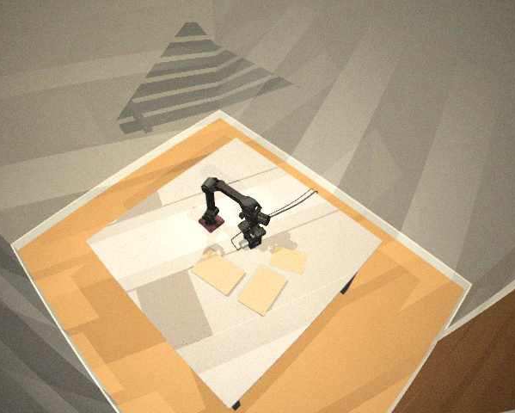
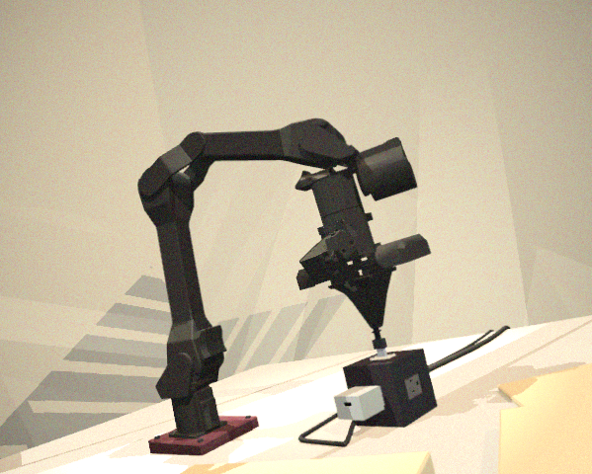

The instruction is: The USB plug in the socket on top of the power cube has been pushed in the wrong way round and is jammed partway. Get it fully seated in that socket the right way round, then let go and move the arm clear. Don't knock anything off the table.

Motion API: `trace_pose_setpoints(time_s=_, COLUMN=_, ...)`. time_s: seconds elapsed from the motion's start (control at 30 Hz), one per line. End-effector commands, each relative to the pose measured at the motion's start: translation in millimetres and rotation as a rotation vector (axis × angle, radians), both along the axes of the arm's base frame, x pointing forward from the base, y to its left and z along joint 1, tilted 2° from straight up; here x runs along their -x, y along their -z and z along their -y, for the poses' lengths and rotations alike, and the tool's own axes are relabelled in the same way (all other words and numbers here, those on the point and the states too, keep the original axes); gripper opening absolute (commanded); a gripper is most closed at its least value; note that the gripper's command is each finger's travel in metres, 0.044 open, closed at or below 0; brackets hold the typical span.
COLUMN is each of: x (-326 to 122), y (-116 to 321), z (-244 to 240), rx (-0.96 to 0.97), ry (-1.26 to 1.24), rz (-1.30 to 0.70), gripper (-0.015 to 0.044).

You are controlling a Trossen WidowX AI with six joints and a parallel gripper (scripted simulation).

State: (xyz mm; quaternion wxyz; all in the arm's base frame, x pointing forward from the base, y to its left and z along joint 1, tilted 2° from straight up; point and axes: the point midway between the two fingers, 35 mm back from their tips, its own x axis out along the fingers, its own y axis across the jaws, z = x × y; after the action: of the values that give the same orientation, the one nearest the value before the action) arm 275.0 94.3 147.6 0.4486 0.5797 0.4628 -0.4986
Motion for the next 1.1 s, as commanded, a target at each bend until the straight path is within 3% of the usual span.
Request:
trace_pose_setpoints(time_s=0.0, x=-0.2, y=0.4, z=-0.5, rx=-0.004, ry=-0.006, rz=0.001, gripper=0.0000)
trace_pose_setpoints(time_s=1.07, x=-0.4, y=4.3, z=-0.5, rx=-0.004, ry=-0.006, rz=0.001, gripper=0.0000)
